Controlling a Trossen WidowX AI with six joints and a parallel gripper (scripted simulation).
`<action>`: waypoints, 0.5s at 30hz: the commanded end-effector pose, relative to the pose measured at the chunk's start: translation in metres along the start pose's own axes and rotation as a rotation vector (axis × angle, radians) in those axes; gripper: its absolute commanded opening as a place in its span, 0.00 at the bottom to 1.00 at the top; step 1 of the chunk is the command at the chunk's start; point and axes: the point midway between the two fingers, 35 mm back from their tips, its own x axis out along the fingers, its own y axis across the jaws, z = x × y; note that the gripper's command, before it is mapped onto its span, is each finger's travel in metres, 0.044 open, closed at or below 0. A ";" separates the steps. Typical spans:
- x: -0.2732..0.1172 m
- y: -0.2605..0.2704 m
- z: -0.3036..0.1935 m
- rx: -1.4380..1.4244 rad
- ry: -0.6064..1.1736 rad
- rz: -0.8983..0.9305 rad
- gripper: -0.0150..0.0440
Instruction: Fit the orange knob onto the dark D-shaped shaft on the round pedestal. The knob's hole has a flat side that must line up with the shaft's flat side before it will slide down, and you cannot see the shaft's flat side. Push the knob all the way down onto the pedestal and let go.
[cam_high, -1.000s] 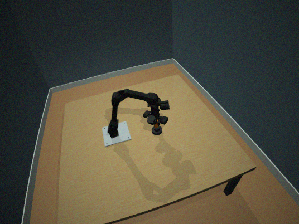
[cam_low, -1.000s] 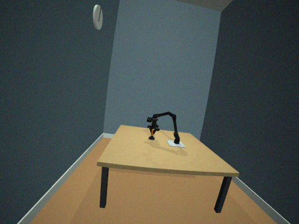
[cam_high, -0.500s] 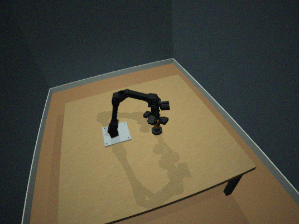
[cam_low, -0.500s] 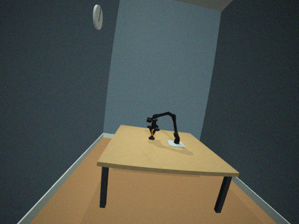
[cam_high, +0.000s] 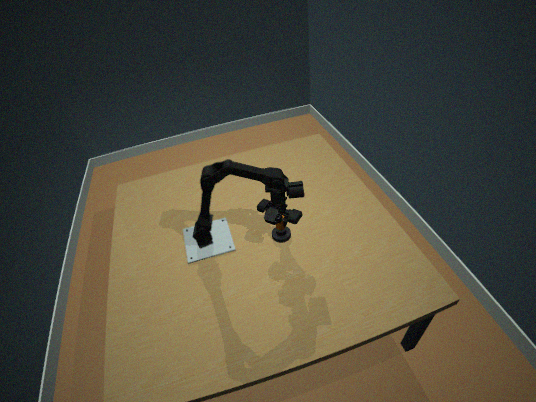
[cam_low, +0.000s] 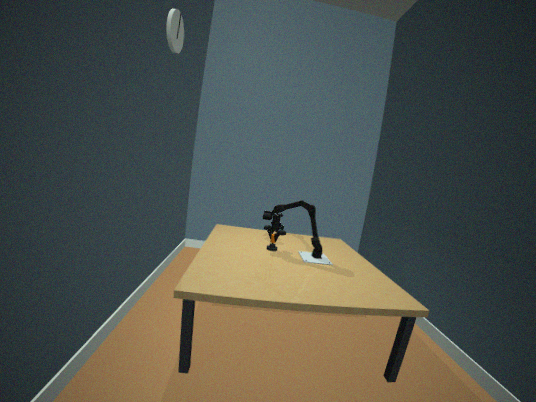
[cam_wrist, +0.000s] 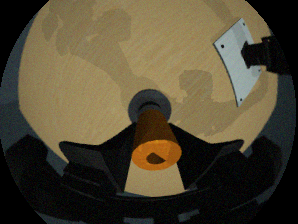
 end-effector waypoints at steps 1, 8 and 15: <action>0.000 0.001 0.000 -0.006 0.001 0.005 0.25; 0.000 0.001 0.000 0.049 0.001 0.005 0.25; 0.001 0.000 -0.001 0.022 0.001 0.005 0.25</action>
